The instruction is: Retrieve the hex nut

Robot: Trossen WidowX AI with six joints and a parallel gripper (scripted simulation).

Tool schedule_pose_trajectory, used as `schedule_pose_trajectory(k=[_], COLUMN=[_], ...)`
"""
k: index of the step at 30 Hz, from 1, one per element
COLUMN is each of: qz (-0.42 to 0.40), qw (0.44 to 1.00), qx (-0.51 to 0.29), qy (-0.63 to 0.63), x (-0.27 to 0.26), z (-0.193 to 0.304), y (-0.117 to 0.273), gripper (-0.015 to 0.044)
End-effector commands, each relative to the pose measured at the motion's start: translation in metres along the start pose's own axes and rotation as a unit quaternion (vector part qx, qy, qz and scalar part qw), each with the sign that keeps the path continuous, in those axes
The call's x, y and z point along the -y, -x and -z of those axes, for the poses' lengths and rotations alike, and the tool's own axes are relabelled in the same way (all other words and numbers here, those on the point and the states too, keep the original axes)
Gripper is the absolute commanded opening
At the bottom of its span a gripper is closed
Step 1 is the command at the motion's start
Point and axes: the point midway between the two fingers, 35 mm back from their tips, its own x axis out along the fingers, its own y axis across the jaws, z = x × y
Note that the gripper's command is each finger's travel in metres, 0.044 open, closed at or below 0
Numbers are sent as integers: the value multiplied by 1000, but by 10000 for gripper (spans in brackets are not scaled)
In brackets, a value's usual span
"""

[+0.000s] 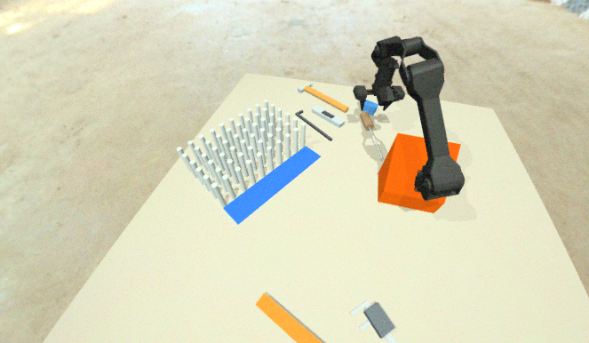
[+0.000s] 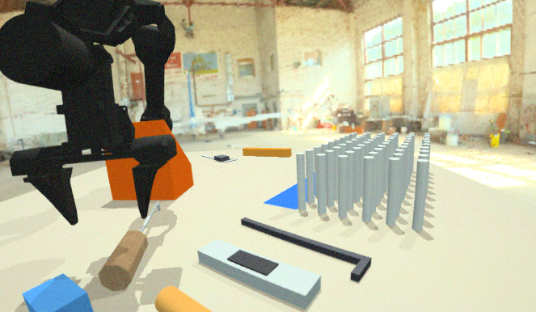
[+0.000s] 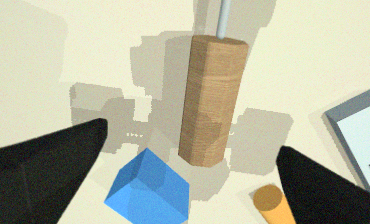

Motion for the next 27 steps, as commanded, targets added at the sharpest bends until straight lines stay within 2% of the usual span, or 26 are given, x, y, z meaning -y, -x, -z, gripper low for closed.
schedule_pose_trajectory(k=[1, 14, 23, 27], qz=[0, -2, -112, -120], qw=[1000, 1000, 993, 992], qx=[0, 7, 16, 16], qy=[15, 15, 17, 17], x=[-1, 10, 15, 15], z=[3, -1, -69, -75], y=[2, 2, 8, 9], gripper=[440, 440, 440, 440])
